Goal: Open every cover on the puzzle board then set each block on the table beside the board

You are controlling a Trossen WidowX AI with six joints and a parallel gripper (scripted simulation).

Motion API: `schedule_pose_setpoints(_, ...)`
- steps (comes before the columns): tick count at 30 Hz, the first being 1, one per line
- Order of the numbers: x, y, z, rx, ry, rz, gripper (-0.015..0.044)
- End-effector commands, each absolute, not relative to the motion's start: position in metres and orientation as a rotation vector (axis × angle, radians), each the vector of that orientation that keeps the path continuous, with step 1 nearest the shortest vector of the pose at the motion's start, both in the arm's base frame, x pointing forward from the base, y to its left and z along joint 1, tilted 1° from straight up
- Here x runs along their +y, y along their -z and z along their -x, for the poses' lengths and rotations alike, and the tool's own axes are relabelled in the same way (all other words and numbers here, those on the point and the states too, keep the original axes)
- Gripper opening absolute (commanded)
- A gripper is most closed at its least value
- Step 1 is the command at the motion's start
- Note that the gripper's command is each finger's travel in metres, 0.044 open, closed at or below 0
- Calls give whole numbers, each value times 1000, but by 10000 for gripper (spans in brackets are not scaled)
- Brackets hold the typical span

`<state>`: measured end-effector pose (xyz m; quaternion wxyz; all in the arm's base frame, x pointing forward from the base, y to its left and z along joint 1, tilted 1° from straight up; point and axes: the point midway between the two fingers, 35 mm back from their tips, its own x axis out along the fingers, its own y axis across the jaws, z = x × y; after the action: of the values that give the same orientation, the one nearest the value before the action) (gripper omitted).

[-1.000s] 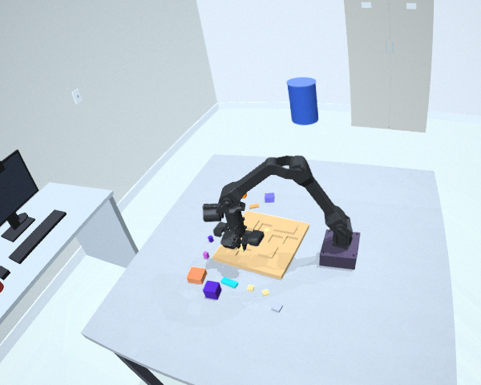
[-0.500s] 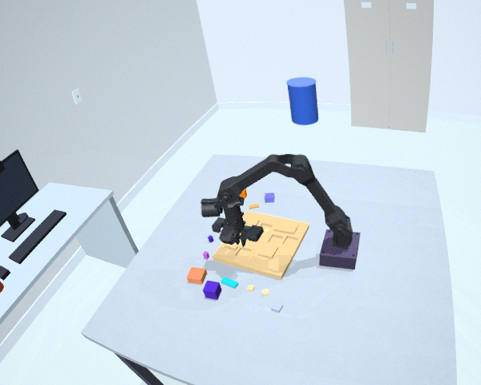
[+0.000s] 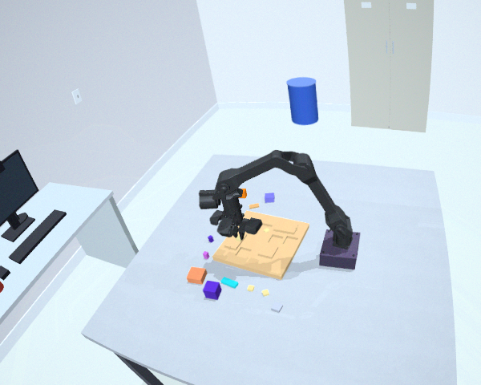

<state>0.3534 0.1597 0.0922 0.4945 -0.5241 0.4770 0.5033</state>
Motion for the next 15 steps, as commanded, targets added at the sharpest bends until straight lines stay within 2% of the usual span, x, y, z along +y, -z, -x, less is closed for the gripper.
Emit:
schedule_pose_setpoints(1,151,-97,-356,1148,-1215,1269,80)
schedule_pose_setpoints(15,96,-98,-364,1151,-1213,1273,80)
